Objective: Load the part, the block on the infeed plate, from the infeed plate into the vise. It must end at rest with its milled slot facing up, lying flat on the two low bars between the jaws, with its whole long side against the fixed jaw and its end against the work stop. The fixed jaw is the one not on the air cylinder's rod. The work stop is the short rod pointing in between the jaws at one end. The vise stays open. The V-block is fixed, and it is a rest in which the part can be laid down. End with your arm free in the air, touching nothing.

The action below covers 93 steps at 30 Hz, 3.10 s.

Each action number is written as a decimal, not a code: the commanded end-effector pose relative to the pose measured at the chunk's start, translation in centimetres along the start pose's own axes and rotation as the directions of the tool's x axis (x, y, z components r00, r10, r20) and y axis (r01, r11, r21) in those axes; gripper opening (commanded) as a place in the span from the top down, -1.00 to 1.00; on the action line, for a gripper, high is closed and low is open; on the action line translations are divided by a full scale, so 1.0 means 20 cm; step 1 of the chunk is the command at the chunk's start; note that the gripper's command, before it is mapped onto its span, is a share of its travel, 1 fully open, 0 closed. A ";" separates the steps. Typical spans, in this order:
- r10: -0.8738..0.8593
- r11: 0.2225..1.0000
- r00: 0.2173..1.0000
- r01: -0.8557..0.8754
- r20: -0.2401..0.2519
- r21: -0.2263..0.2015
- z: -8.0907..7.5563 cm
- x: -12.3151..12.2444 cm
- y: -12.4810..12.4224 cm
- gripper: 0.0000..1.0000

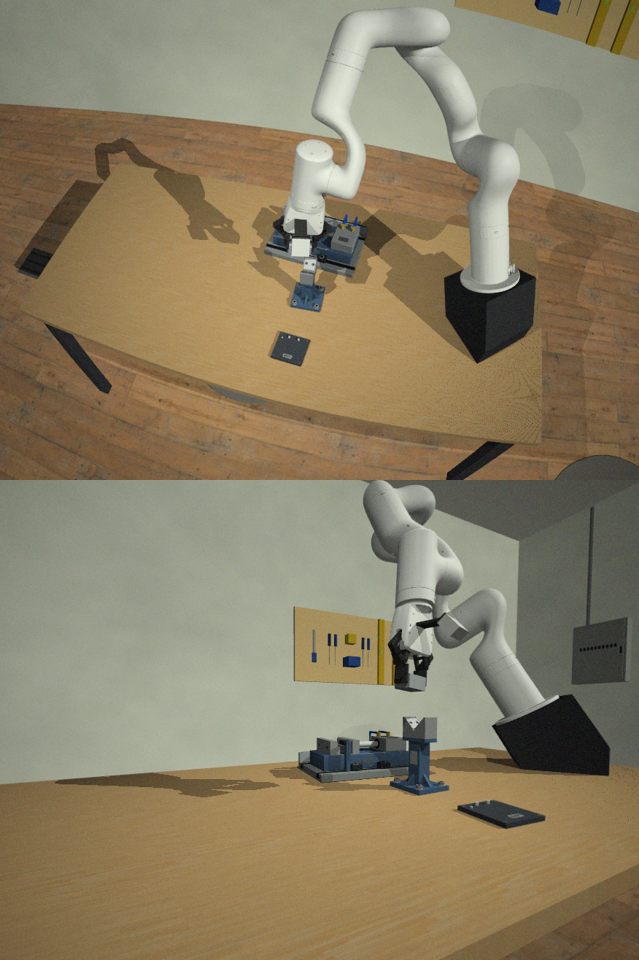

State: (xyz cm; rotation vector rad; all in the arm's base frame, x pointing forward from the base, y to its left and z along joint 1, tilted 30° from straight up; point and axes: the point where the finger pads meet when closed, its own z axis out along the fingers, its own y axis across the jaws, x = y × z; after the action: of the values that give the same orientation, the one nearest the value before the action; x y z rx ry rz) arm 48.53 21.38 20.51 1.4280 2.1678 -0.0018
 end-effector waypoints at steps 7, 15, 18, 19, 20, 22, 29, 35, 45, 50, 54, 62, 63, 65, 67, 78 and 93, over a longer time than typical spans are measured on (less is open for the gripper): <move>-0.144 0.987 0.990 0.143 -0.012 -0.071 0.00 -0.01 0.10 1.00; -0.247 0.962 0.969 0.244 -0.010 -0.118 -0.01 -0.02 0.17 1.00; -0.304 0.943 0.953 0.300 -0.006 -0.144 -0.01 -0.03 0.20 1.00; -0.323 0.936 0.946 0.319 -0.004 -0.152 -0.01 -0.03 0.21 1.00; -0.343 0.927 0.939 0.338 -0.002 -0.161 -0.01 -0.03 0.22 1.00; -0.383 0.909 0.924 0.377 0.003 -0.179 -0.02 -0.03 0.25 1.00; -0.486 0.850 0.874 0.478 0.023 -0.222 -0.03 -0.03 0.31 1.00; -0.610 0.752 0.790 0.600 0.059 -0.271 -0.04 -0.04 0.37 1.00; -0.762 0.574 0.635 0.753 0.128 -0.322 -0.07 -0.04 0.45 1.00; -0.839 0.435 0.512 0.833 0.181 -0.341 -0.08 -0.03 0.50 1.00; -0.887 0.311 0.401 0.885 0.228 -0.347 -0.10 -0.03 0.52 1.00; -0.925 0.142 0.247 0.929 0.288 -0.341 -0.12 -0.03 0.55 1.00; -0.929 0.107 0.215 0.935 0.300 -0.337 -0.12 -0.03 0.55 1.00; -0.934 0.036 0.149 0.943 0.324 -0.330 -0.12 -0.03 0.56 1.00; -0.934 -0.035 0.082 0.947 0.348 -0.319 -0.13 -0.03 0.56 1.00; -0.894 -0.286 -0.157 0.921 0.421 -0.265 -0.15 -0.04 0.57 1.00; -0.660 -0.694 -0.565 0.711 0.495 -0.113 -0.15 -0.10 0.52 1.00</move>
State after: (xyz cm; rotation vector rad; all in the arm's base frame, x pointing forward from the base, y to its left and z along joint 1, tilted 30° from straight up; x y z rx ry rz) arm 56.68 25.44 26.79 -1.4025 2.1239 -0.1264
